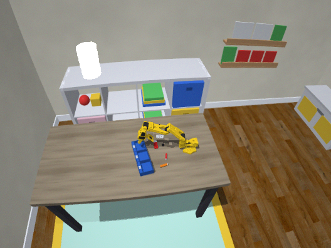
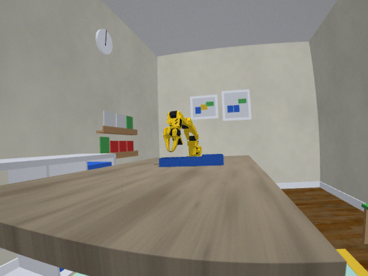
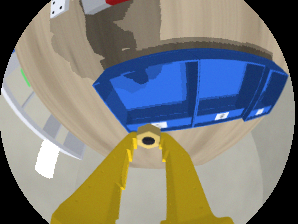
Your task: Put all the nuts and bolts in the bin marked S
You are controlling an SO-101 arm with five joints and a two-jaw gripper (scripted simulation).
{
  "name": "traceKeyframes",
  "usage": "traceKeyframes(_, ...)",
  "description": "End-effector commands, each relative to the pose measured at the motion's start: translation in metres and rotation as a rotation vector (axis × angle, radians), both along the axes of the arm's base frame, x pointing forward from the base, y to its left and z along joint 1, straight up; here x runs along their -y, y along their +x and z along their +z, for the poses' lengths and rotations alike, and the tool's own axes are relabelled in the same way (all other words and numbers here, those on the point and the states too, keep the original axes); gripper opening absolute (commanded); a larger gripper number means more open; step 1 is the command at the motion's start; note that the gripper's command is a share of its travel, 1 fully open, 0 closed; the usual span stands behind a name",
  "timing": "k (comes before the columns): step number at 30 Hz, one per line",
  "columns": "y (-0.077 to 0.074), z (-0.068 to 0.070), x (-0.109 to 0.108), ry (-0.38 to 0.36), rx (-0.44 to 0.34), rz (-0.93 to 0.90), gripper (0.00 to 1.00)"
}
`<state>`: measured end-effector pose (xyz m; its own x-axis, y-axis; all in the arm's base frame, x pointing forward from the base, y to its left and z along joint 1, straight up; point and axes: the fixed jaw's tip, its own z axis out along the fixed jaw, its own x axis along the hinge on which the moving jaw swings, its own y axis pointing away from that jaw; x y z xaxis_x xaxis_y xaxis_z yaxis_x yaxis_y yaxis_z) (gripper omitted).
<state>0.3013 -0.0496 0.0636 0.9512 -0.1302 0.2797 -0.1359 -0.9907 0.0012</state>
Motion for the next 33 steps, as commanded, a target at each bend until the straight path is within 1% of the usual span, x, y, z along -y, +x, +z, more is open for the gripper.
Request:
traceKeyframes(1, 0.006, 0.015, 0.003, -0.012, 0.071, 0.004, 0.00)
traceKeyframes(9, 0.005, 0.014, 0.003, -0.011, 0.061, 0.004, 0.00)
traceKeyframes(16, -0.001, 0.006, 0.002, -0.003, 0.008, 0.004, 0.00)
traceKeyframes(27, 0.000, -0.002, 0.002, -0.002, -0.002, 0.004, 0.00)
traceKeyframes(33, 0.000, -0.004, 0.002, -0.001, -0.004, 0.004, 0.00)
